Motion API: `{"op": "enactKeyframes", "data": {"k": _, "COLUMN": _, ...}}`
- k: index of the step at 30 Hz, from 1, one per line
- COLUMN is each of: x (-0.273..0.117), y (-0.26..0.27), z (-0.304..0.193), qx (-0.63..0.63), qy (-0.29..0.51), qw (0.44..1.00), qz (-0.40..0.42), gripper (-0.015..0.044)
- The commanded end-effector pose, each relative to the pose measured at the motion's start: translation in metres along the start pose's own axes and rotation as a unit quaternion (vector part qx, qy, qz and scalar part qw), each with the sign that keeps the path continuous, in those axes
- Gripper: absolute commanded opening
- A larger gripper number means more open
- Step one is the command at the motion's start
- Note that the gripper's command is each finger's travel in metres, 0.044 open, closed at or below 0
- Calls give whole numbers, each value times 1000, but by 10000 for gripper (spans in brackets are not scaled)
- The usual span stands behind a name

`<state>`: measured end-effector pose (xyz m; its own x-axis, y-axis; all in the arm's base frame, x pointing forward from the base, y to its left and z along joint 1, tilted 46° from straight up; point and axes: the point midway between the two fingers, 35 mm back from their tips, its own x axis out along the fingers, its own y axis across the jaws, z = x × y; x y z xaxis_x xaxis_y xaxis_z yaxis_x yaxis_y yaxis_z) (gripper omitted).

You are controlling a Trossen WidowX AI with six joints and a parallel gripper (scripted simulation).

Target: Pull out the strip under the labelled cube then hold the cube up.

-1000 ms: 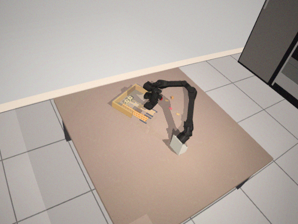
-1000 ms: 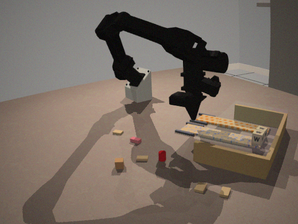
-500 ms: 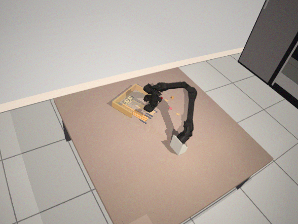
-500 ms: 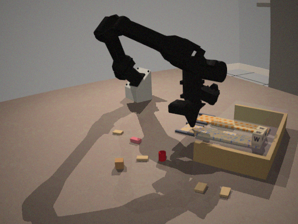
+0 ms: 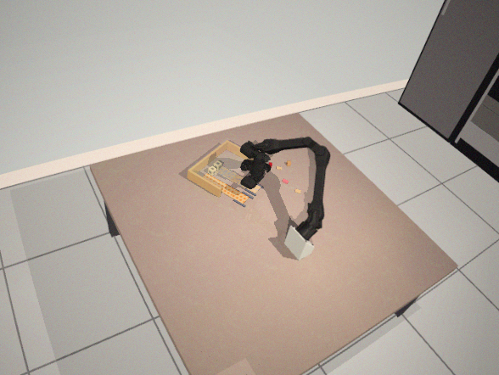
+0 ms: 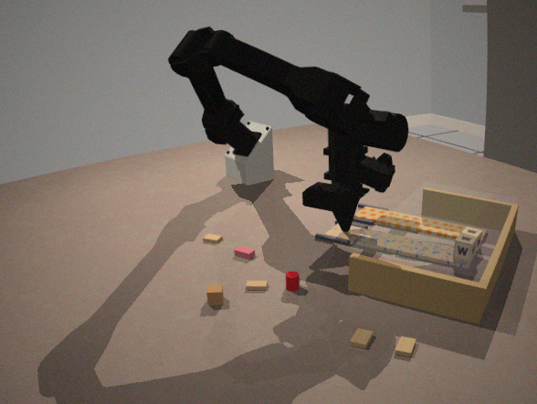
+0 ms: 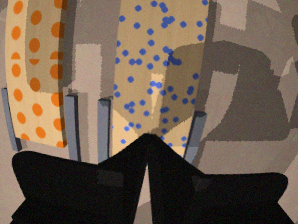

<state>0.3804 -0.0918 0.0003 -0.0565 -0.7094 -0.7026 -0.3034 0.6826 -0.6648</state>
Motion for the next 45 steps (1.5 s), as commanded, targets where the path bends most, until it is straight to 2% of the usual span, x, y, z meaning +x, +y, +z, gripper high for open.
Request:
{"op": "enactKeyframes", "data": {"k": 1, "x": 1, "y": 0, "z": 0, "qx": -4, "qy": 1, "qw": 1000, "qz": -3, "gripper": 0}}
{"op": "enactKeyframes", "data": {"k": 45, "x": 5, "y": -1, "z": 1, "qx": -4, "qy": 2, "qw": 1000, "qz": -3, "gripper": 0}}
